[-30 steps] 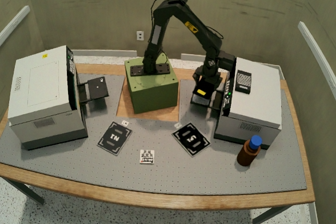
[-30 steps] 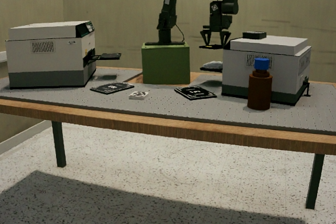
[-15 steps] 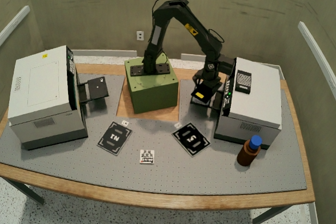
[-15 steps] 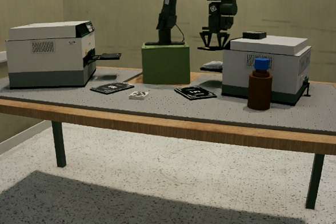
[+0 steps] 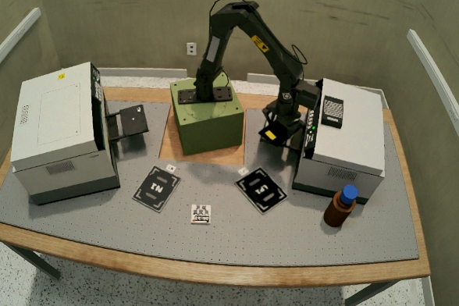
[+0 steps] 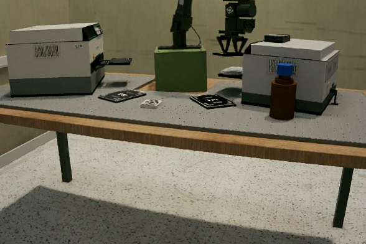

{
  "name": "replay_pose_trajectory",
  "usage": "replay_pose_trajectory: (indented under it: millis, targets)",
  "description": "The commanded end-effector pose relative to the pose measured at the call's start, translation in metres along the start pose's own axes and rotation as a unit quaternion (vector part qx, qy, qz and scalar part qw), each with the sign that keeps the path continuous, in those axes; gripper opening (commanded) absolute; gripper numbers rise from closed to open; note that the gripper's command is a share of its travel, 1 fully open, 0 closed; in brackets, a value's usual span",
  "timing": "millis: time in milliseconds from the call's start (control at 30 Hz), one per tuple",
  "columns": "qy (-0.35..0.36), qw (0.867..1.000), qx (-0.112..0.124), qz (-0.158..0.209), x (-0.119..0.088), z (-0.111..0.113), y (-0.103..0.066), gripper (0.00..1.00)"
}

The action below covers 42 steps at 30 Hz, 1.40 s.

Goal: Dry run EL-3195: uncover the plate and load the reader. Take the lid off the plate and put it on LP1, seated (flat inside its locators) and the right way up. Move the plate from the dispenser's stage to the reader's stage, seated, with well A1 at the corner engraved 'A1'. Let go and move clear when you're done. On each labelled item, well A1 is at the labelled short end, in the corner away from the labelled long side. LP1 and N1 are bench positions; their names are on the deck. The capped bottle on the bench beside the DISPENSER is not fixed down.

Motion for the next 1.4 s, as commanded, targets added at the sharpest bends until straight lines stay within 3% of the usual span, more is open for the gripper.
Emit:
replay_pose_trajectory:
  millis: [0, 233, 400, 467, 533, 667, 800, 933, 1000, 1067, 1333, 1367]
  targets:
    - [0.021, 0.999, -0.032, -0.024, 0.013, -0.012, -0.017, 0.85]
    - [0.060, 0.997, -0.036, -0.021, 0.005, -0.018, -0.016, 0.85]
    - [0.088, 0.996, -0.024, -0.009, -0.005, -0.025, -0.002, 0.85]
    - [0.100, 0.994, -0.039, -0.020, -0.004, -0.028, -0.013, 0.85]
    - [0.102, 0.994, -0.038, -0.023, 0.002, -0.024, -0.013, 0.85]
    - [0.134, 0.991, -0.026, -0.009, -0.012, -0.032, 0.000, 0.85]
    - [0.136, 0.990, -0.039, -0.022, -0.005, -0.031, -0.011, 0.85]
    - [0.168, 0.985, -0.029, -0.010, -0.020, -0.039, 0.003, 0.85]
    - [0.181, 0.982, -0.045, -0.018, -0.020, -0.042, -0.008, 0.85]
    - [0.183, 0.982, -0.045, -0.021, -0.013, -0.039, -0.009, 0.85]
    - [0.225, 0.974, -0.034, -0.008, -0.028, -0.046, 0.005, 0.85]
    - [0.232, 0.971, -0.048, -0.020, -0.028, -0.051, -0.006, 0.85]
Point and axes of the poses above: the point where the finger pads meet when closed, its own y axis out along the fingers, its own z axis across the jaws, x = y × z, the point moved 3 cm from there along -y, back along the fingers, and after that the axes turned 15 degrees about y, right-handed, at the moved point
